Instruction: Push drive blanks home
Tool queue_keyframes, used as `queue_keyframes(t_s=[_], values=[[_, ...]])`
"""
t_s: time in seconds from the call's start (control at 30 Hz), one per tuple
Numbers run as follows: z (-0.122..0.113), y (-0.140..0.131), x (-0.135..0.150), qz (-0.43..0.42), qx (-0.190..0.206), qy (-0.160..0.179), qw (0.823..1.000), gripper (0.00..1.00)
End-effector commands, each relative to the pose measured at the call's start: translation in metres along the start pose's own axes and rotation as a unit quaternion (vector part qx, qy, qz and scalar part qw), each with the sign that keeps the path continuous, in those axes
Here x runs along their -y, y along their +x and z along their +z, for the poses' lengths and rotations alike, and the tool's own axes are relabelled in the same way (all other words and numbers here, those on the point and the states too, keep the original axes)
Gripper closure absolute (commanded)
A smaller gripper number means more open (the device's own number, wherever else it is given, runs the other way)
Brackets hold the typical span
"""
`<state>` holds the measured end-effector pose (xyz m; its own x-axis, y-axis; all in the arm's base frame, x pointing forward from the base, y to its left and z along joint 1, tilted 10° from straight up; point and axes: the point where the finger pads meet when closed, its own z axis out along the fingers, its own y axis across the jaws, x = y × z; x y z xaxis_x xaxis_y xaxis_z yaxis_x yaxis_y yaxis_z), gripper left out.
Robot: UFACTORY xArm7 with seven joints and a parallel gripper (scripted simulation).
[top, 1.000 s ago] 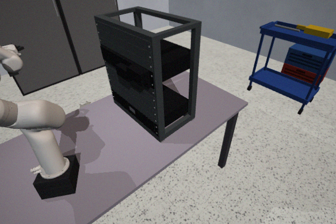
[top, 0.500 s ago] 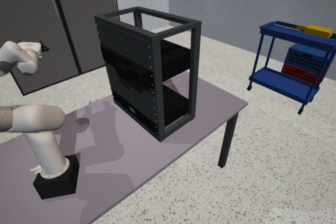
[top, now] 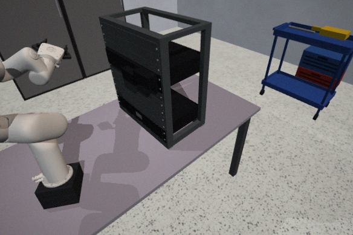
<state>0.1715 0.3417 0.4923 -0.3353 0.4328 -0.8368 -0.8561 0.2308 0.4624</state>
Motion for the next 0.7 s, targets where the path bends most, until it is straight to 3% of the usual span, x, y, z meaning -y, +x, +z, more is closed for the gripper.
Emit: queue_keyframes(t_s=[0.0,0.1,0.6,0.67], values=[[-0.008,-0.013,0.022,0.024,0.021,0.025,0.999,0.00],[-0.011,-0.016,0.029,0.032,0.027,0.033,0.999,0.00],[-0.060,-0.048,0.119,0.139,0.117,0.131,0.975,0.00],[-0.060,-0.048,0.119,0.139,0.117,0.131,0.975,0.00]])
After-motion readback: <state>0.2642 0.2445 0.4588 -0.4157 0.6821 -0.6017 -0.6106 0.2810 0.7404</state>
